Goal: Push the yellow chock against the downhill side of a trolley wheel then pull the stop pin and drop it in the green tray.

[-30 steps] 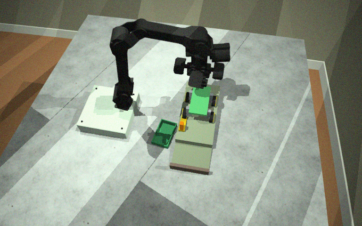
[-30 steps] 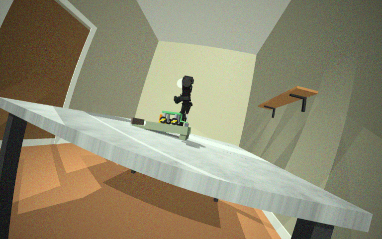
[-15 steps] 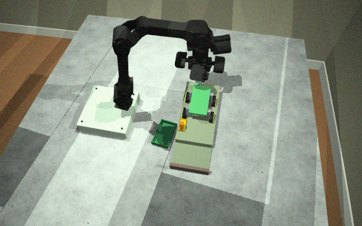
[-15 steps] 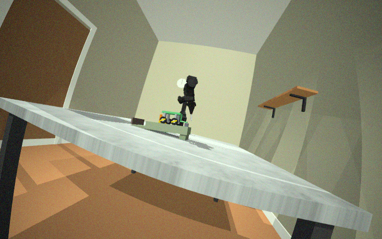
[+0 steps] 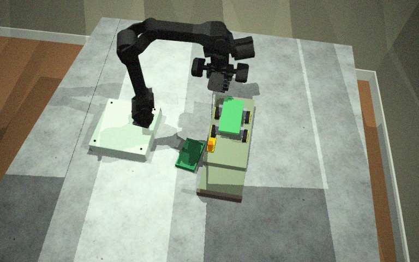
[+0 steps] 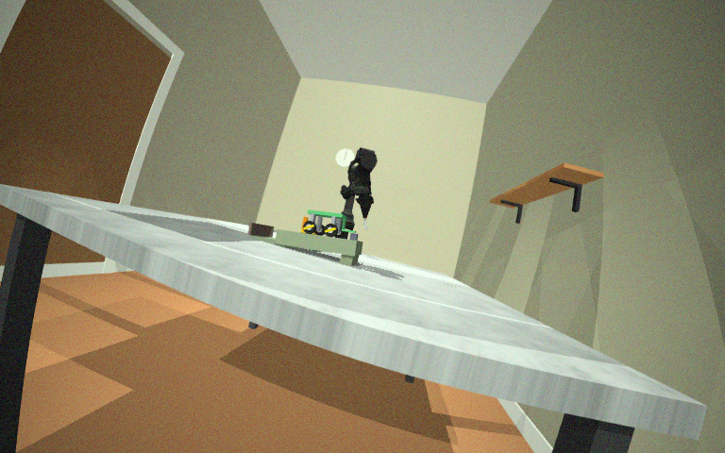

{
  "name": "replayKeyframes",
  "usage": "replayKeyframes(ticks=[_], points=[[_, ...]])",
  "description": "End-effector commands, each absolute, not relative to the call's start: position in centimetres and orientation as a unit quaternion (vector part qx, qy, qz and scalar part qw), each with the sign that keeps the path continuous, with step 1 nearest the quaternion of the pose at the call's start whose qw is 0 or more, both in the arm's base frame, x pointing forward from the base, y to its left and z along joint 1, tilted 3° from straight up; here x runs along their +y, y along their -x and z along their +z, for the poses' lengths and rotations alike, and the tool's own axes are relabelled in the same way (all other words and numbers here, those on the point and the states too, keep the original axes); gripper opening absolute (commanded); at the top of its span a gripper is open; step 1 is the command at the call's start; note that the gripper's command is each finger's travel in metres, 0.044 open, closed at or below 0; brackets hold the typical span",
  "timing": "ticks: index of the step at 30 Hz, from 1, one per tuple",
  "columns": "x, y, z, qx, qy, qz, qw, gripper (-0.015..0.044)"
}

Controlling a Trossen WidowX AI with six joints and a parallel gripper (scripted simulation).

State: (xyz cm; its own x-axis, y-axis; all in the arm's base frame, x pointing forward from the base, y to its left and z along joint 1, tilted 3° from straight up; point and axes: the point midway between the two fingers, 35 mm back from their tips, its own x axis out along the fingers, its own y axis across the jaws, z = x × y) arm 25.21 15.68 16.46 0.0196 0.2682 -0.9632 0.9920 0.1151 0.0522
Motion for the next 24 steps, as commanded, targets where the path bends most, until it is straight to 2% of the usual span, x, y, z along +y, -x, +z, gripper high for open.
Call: replayKeyframes(ticks=[1,11,24], points=[[15.5,-24.1,16.3,0.581,-0.542,-0.389,0.466,0.0],[15.2,-20.8,16.0,0.582,-0.541,-0.39,0.465,0.0],[12.1,-21.2,15.6,0.581,-0.541,-0.391,0.466,0.0]])
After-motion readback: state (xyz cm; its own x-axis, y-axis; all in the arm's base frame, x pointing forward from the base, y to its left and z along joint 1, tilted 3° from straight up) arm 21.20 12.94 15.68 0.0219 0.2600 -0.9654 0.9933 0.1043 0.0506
